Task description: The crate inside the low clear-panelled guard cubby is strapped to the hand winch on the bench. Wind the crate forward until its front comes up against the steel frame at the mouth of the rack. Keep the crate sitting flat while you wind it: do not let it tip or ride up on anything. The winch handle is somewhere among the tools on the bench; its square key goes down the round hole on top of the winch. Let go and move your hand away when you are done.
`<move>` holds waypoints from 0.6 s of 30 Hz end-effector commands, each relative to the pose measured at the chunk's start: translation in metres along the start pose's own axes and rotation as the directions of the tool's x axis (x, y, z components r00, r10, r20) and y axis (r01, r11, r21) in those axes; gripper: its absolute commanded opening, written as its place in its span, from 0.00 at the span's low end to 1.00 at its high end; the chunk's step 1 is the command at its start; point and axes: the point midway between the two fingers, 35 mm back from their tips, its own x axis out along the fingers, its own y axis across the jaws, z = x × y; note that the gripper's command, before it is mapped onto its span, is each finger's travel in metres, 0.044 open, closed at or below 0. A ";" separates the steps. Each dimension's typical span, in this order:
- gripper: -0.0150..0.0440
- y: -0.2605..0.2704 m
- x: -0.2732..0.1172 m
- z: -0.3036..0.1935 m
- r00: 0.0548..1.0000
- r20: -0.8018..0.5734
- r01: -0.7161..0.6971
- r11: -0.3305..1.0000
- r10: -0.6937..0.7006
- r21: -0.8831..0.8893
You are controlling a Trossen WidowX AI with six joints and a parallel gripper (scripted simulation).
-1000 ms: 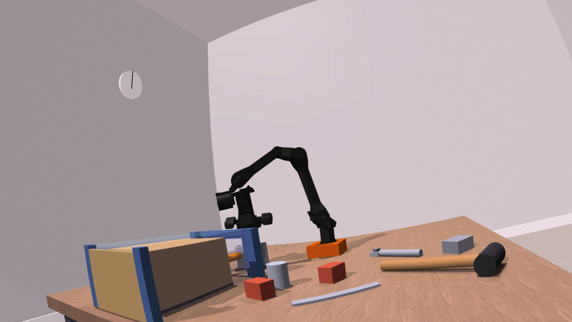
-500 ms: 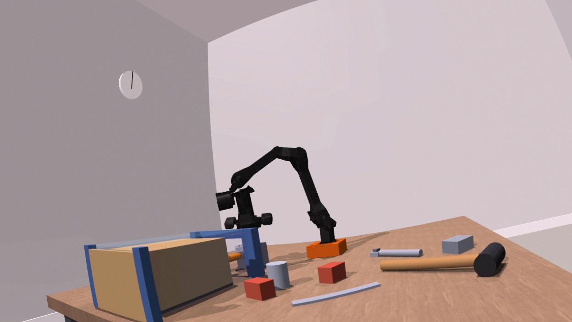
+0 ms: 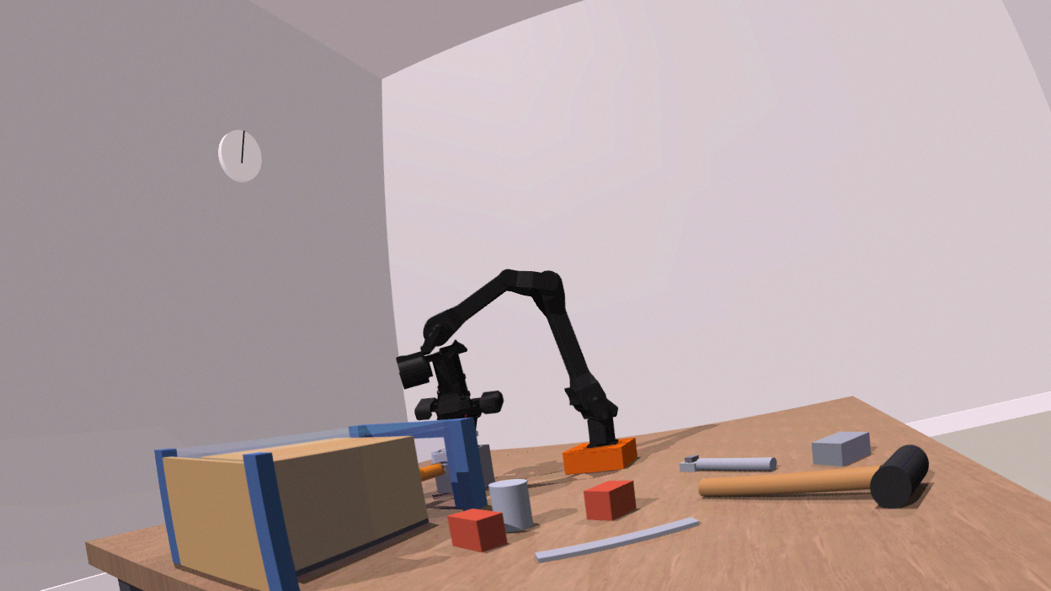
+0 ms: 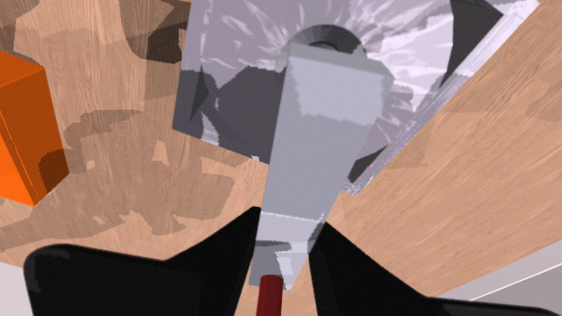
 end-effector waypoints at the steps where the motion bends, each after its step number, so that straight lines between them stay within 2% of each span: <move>1: 0.25 0.002 0.001 0.001 1.000 0.001 -0.018 0.999 0.018 0.034; 18: 0.25 0.010 0.002 0.002 0.997 0.008 -0.083 0.979 0.083 0.184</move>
